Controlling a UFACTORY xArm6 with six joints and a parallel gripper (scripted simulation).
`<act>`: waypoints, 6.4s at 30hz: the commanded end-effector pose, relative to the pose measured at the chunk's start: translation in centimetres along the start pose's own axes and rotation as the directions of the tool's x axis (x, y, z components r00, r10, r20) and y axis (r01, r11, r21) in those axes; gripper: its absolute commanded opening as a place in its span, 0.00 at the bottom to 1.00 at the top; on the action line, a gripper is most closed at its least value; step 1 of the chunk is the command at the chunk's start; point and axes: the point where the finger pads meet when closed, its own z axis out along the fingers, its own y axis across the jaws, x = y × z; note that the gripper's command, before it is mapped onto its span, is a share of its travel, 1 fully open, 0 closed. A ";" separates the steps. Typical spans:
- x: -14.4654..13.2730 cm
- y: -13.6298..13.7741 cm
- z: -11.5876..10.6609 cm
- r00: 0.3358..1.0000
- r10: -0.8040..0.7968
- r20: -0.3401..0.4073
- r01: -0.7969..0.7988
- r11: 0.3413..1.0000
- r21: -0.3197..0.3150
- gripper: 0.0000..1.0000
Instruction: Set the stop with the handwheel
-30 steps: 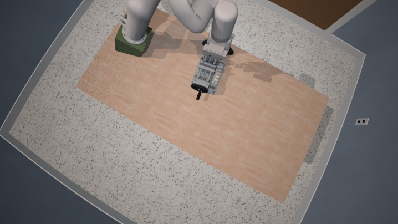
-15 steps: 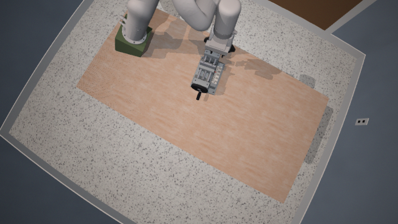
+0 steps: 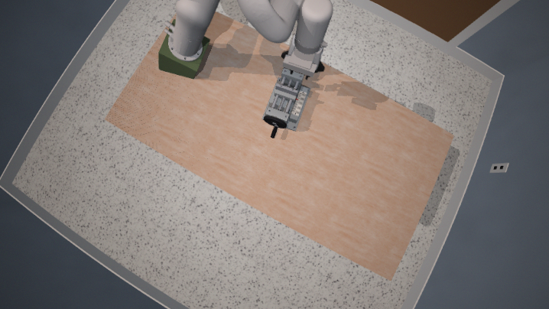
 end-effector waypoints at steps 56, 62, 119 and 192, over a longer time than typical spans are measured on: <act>0.0 -0.1 -0.1 1.000 0.000 0.000 0.000 1.000 0.004 0.57; 0.0 -0.1 -0.1 1.000 0.000 0.000 0.000 1.000 0.004 0.57; 21.7 2.0 -0.1 1.000 0.000 0.000 0.000 1.000 0.004 0.57; 22.2 2.0 12.7 1.000 0.000 0.000 0.000 1.000 0.004 0.57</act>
